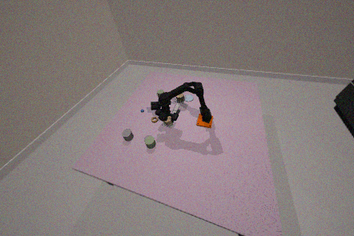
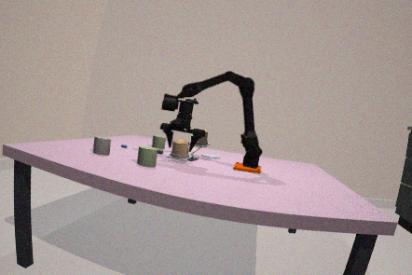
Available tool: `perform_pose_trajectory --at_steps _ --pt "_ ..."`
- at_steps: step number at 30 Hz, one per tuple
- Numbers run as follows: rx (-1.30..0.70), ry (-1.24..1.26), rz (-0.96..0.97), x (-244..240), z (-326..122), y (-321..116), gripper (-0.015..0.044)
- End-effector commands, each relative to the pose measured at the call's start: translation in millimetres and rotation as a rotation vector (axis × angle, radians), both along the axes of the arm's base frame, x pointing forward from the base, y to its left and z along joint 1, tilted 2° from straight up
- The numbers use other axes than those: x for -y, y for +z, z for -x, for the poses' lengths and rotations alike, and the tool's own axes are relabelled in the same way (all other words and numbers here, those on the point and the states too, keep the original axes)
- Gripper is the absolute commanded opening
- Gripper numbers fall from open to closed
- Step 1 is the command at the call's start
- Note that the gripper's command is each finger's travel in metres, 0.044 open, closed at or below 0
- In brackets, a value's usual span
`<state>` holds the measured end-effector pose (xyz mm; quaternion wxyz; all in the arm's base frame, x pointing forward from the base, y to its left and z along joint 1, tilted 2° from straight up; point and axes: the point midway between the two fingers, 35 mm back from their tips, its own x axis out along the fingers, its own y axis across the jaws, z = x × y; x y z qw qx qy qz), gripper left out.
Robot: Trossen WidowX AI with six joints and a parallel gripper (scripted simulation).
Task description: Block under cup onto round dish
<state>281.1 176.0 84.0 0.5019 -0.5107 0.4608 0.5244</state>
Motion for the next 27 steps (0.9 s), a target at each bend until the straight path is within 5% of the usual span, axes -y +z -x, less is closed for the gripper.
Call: perform_pose_trajectory --at_steps 1,14,27 --pt "-0.009 -0.002 0.001 0.5 2.3 -6.4 0.0414" --pt "-0.009 -0.002 0.001 0.5 2.3 -6.4 0.0307" --pt "-0.009 -0.002 0.001 -0.3 -0.1 5.7 0.0"
